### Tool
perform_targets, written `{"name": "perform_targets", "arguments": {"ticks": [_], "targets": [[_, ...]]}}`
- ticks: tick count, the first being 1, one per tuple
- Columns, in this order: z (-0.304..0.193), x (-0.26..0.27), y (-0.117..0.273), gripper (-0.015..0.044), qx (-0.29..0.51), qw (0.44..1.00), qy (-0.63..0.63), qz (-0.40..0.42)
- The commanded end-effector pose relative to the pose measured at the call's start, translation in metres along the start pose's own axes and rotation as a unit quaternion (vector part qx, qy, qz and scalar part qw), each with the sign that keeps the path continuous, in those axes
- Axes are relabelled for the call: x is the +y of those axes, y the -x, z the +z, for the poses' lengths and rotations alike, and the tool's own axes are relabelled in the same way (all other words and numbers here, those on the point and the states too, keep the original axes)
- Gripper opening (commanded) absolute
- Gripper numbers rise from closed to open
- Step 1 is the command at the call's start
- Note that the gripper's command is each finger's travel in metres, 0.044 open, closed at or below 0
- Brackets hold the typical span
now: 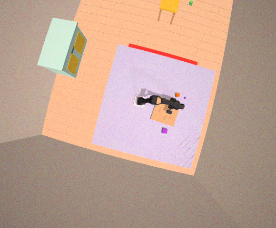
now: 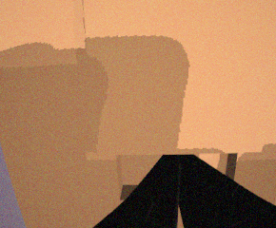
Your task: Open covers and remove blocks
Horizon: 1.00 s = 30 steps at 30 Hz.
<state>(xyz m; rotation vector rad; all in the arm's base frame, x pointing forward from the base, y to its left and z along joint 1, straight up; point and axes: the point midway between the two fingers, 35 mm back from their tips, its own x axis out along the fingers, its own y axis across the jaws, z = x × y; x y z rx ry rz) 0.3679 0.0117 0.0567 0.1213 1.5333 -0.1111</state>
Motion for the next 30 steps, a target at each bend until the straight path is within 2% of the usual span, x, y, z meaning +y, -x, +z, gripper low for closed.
{"name": "perform_targets", "arguments": {"ticks": [1, 30], "targets": [[0.007, 0.0, 0.001, 0.0, -0.002, 1.0, 0.002, -0.001], [0.035, -0.001, 0.0, 0.0, -0.003, 1.0, 0.002, -0.001]]}}
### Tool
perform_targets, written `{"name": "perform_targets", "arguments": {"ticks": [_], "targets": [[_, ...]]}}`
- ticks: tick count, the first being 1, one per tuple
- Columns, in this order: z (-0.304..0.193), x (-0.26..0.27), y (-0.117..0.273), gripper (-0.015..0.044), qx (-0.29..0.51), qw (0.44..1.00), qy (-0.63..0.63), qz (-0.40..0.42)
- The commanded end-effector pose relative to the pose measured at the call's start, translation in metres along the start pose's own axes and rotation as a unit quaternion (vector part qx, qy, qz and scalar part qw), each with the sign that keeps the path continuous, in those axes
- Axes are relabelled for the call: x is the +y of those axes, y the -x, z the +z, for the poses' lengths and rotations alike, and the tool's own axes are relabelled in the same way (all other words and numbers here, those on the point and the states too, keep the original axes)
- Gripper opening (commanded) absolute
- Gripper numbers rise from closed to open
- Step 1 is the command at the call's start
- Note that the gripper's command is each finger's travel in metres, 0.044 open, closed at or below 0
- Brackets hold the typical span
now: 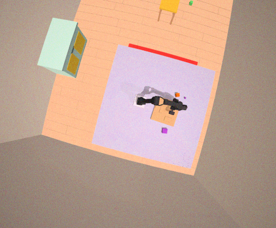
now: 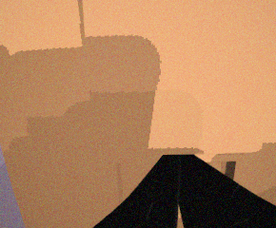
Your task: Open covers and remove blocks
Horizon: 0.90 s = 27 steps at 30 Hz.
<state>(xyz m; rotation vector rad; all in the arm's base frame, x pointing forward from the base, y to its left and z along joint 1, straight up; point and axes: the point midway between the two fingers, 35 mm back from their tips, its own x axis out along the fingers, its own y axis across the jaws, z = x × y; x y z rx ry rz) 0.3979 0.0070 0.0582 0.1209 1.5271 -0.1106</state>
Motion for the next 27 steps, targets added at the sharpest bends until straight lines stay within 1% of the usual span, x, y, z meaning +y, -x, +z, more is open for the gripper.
{"name": "perform_targets", "arguments": {"ticks": [1, 7, 27], "targets": [[0.006, -0.001, -0.001, 0.0, 0.0, 1.0, 0.002, -0.002], [0.009, -0.001, 0.001, 0.0, -0.001, 1.0, 0.002, -0.002], [0.013, 0.0, 0.027, 0.0, -0.001, 1.0, 0.002, -0.002]]}}
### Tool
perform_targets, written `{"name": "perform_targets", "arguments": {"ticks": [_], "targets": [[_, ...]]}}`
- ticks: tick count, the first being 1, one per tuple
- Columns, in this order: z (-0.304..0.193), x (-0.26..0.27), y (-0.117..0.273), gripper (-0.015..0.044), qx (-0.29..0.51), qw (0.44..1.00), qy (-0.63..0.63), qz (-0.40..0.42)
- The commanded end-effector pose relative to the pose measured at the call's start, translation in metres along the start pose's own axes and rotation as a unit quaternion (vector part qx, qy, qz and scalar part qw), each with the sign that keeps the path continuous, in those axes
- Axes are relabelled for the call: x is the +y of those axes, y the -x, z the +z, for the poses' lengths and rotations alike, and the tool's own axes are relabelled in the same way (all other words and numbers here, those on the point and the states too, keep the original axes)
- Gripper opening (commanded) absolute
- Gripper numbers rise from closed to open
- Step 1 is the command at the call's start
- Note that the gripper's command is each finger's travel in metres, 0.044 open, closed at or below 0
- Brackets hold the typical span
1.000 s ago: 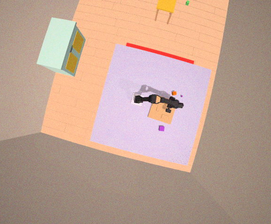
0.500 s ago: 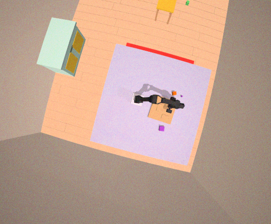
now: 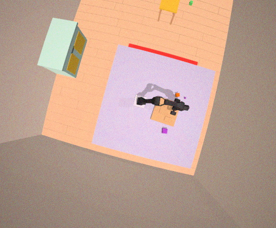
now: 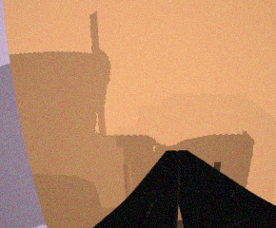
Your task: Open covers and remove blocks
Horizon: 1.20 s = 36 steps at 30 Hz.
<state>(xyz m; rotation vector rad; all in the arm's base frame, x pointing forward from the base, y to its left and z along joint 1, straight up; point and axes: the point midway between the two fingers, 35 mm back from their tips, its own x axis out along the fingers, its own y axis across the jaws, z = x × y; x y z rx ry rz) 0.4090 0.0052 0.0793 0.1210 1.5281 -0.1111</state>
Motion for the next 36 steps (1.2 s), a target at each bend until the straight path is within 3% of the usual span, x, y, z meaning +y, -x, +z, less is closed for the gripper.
{"name": "perform_targets", "arguments": {"ticks": [1, 18, 27, 36], "targets": [[0.001, 0.0, 0.007, 0.0, -0.001, 1.0, 0.002, -0.001], [0.002, 0.0, 0.022, 0.0, 0.0, 1.0, 0.004, 0.0], [-0.032, -0.028, 0.035, 0.0, 0.0, 0.983, 0.185, -0.001], [-0.076, -0.055, 0.043, 0.0, 0.003, 0.925, 0.38, -0.002]]}}
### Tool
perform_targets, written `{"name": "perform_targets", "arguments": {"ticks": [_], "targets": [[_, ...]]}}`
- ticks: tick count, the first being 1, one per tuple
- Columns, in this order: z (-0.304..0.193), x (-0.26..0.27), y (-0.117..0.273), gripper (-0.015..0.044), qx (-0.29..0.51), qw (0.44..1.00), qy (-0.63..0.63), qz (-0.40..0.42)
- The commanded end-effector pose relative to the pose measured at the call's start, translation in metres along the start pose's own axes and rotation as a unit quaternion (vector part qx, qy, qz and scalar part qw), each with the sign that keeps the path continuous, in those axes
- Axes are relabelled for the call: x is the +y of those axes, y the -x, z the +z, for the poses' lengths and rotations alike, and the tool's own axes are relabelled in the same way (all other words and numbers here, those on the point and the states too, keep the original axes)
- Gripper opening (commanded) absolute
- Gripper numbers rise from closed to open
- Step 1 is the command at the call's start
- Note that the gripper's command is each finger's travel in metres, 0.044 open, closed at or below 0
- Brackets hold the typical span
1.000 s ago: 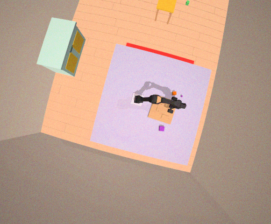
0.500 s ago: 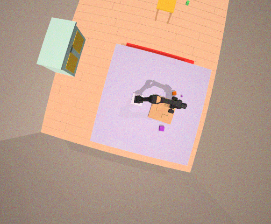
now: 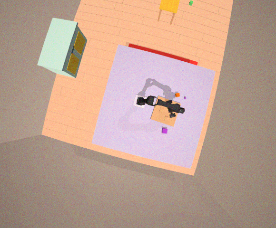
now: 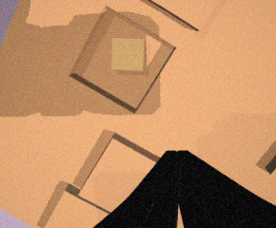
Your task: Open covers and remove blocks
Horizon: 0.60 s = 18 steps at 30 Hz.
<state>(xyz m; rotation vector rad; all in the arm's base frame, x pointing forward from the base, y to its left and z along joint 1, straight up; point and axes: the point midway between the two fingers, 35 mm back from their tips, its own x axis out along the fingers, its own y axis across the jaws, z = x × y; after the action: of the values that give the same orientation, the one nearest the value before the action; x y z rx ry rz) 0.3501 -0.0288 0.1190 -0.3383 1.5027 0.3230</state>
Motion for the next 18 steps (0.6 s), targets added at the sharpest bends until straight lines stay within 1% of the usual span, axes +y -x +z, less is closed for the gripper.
{"name": "perform_targets", "arguments": {"ticks": [1, 8, 16, 18], "targets": [[-0.033, 0.003, 0.001, 0.0, 0.004, 0.992, 0.126, 0.002], [-0.073, 0.01, 0.001, 0.0, 0.006, 0.959, 0.282, 0.003], [-0.117, 0.022, -0.005, 0.0, 0.008, 0.892, 0.451, 0.005], [-0.123, 0.024, -0.006, 0.0, 0.008, 0.879, 0.477, 0.006]]}}
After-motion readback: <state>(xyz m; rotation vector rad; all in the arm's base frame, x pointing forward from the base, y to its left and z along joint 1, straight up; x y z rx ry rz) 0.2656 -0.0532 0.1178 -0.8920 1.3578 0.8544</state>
